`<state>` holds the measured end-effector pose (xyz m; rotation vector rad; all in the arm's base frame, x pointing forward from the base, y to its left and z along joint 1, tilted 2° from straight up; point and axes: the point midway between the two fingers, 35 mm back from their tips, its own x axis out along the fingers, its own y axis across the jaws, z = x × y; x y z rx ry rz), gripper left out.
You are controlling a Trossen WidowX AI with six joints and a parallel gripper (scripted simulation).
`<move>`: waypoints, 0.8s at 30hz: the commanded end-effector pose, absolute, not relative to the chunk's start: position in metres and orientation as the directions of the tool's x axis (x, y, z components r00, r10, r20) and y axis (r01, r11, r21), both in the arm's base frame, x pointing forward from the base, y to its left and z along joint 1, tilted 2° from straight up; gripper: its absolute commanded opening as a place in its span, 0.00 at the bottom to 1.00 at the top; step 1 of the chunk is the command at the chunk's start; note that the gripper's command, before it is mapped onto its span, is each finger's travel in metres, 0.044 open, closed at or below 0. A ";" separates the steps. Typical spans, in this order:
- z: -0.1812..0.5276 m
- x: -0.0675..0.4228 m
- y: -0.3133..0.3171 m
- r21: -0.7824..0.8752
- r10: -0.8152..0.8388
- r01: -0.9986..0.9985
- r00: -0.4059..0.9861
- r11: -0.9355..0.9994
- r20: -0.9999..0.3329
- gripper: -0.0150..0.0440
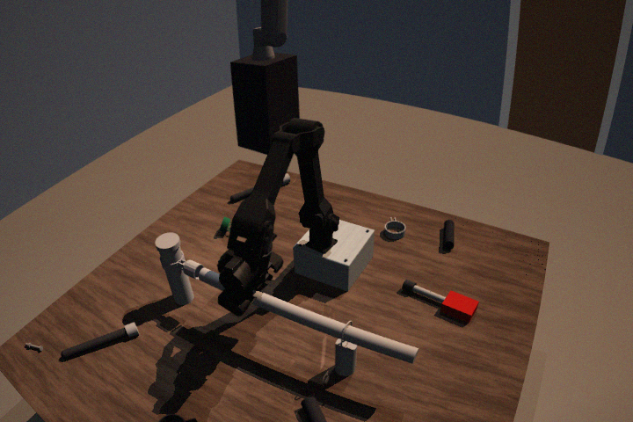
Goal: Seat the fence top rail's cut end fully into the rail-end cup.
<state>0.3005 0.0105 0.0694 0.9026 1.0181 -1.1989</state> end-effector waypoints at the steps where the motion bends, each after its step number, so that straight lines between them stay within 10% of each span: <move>1: 0.071 0.303 0.002 0.030 -0.300 0.989 0.072 0.144 -0.951 0.25; 24: 0.068 0.302 -0.009 0.023 -0.300 0.989 0.066 0.146 -0.952 0.25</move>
